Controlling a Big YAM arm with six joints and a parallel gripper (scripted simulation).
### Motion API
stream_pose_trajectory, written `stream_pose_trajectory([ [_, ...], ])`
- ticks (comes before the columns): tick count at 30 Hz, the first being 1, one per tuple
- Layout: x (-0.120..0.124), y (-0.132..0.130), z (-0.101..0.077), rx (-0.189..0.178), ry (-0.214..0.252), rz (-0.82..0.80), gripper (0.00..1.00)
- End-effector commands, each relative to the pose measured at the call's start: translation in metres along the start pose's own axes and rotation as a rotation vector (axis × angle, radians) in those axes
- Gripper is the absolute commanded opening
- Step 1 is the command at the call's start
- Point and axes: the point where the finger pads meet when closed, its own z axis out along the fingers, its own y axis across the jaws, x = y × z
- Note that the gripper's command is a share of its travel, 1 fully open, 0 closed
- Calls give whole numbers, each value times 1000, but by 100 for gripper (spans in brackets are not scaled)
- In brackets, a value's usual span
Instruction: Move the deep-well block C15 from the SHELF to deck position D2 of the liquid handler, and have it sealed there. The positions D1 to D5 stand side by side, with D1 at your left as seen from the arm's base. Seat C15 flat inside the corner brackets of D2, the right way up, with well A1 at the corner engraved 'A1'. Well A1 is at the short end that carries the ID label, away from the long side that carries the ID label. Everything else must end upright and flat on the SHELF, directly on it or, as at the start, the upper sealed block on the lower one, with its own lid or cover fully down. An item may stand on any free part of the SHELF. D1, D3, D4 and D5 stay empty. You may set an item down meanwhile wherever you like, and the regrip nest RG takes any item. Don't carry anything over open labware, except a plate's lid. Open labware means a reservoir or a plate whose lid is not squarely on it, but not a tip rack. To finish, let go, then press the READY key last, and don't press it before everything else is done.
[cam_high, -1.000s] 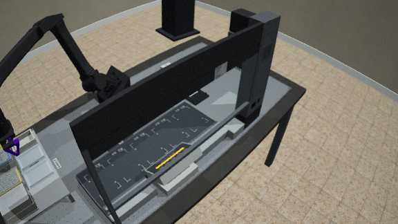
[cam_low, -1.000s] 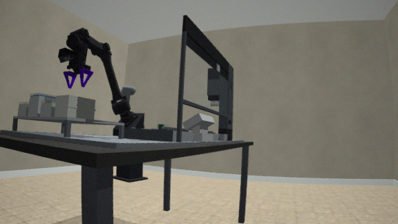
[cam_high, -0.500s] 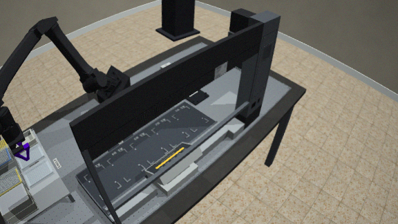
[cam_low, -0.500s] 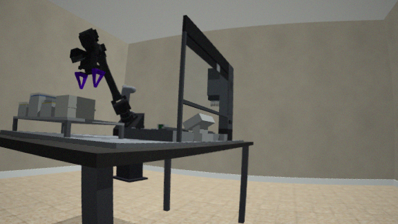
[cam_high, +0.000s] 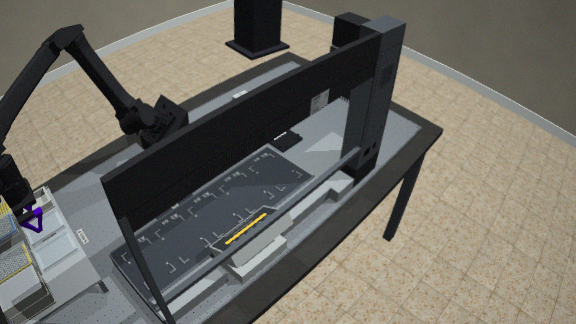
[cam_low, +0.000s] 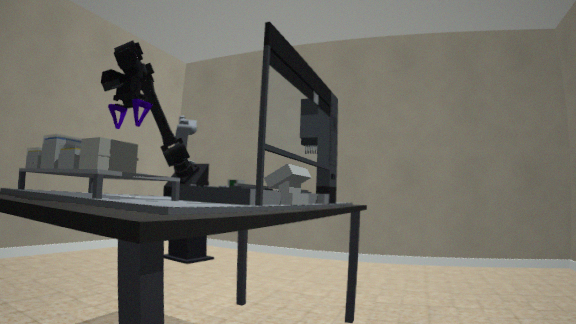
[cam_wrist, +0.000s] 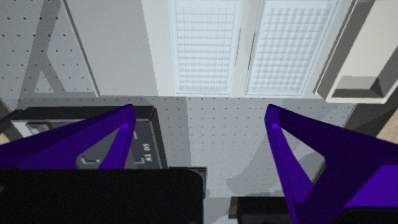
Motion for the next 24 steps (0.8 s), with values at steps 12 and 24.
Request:
stream_pose_trajectory([
  [12, -9, -4, -14, -13, -29, 30, 100],
  [24, -4, -46, -12, -6, -35, 28, 100],
])
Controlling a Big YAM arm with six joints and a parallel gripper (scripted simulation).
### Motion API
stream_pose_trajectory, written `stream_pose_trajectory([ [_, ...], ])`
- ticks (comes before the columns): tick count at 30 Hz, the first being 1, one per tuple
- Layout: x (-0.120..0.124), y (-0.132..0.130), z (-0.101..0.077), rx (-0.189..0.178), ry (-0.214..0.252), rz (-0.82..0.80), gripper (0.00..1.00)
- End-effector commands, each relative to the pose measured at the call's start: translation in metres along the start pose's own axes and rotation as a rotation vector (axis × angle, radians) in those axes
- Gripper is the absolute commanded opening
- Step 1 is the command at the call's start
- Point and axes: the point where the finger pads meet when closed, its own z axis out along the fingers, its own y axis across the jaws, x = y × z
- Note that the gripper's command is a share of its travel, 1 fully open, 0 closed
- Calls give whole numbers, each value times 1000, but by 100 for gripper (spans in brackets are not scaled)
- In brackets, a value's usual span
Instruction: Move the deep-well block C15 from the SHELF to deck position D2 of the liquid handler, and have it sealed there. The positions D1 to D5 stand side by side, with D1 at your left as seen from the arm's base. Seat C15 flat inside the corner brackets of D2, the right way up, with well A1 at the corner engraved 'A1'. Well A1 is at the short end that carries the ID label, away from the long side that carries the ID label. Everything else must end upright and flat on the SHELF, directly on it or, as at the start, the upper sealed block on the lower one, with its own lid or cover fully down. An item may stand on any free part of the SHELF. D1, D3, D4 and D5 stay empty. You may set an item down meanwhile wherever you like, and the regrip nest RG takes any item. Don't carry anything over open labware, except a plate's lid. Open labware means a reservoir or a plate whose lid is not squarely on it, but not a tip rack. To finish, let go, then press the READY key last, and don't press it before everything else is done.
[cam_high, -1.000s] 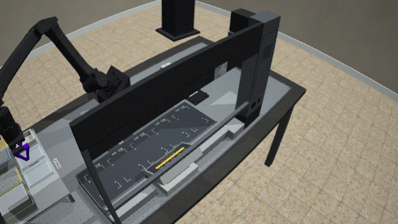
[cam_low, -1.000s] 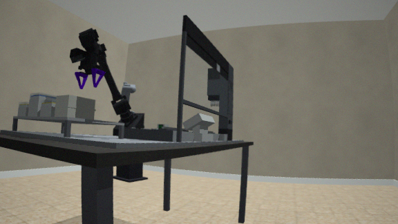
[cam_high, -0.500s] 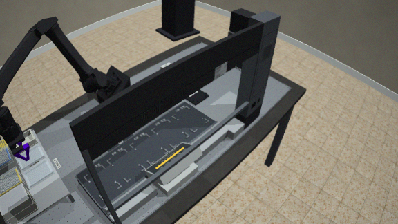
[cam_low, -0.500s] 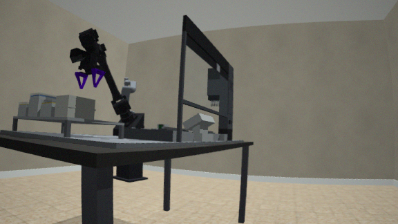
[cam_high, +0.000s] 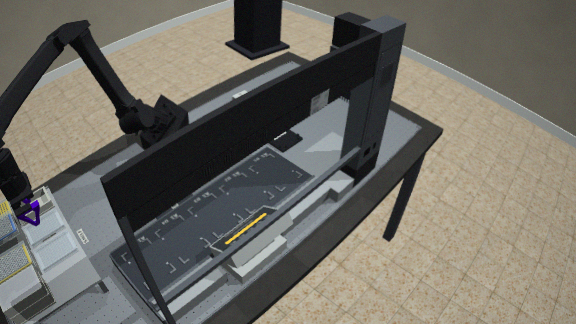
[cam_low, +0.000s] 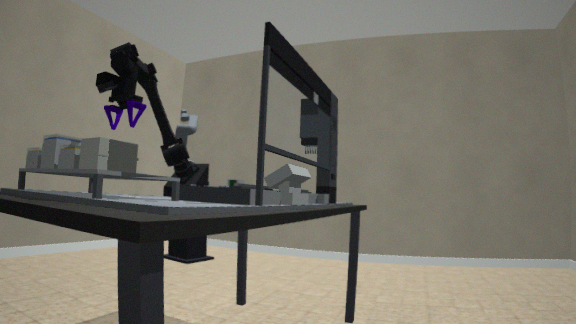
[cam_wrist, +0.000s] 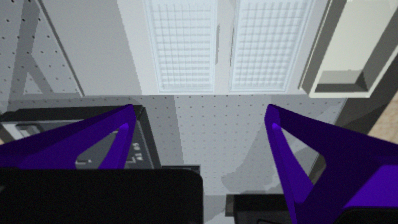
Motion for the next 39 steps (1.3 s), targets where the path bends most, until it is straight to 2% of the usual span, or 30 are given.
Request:
stream_pose_trajectory([
  [1, -7, -23, -12, -6, -42, 2, 100],
  [10, -7, -67, -14, -2, -48, -3, 100],
  [12, -7, -67, -14, -2, -48, -3, 100],
  [13, -7, -67, 3, 12, -15, -14, 100],
  [15, -7, -82, -14, 0, -50, -5, 100],
  [17, -7, -89, -15, 1, -51, -6, 100],
  [19, -13, -84, -18, -4, -49, -4, 100],
  [39, -13, -84, -18, -4, -49, -4, 100],
])
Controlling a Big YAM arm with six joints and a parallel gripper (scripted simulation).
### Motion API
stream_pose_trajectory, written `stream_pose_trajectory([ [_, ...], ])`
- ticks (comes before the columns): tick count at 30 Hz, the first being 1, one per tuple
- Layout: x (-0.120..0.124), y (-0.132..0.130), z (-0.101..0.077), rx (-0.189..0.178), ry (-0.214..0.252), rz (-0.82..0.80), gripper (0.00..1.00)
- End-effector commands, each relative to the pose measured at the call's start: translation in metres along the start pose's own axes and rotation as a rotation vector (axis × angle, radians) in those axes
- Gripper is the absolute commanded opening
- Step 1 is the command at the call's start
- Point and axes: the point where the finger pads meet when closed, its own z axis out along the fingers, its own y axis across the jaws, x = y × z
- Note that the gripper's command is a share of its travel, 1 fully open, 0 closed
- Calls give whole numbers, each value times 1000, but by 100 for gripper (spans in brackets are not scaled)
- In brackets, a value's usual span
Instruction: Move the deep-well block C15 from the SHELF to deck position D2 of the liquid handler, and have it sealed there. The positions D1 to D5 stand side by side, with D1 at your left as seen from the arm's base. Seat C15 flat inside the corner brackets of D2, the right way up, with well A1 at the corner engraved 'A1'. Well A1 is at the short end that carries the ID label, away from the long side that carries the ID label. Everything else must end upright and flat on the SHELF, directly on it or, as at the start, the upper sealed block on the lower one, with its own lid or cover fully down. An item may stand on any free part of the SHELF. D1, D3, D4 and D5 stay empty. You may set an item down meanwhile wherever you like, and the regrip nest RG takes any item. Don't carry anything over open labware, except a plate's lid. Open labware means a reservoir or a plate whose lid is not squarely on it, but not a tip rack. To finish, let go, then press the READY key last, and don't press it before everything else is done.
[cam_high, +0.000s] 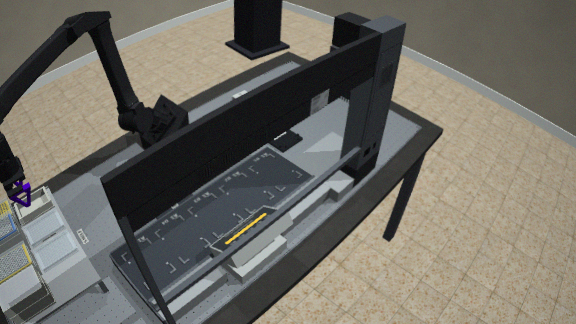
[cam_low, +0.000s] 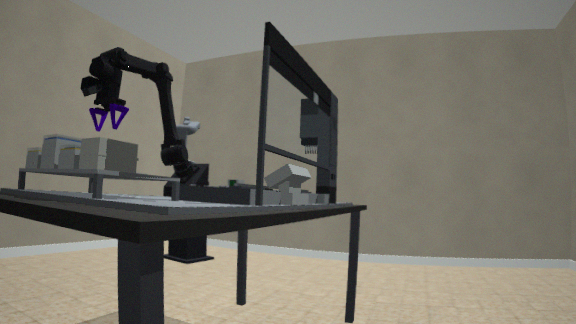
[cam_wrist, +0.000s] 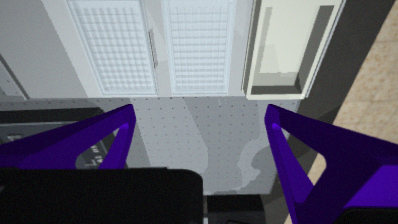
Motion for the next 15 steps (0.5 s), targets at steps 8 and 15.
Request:
stream_pose_trajectory([
  [8, -10, 0, -17, -19, -44, -1, 100],
  [15, -3, -15, -14, -13, -46, -5, 100],
])
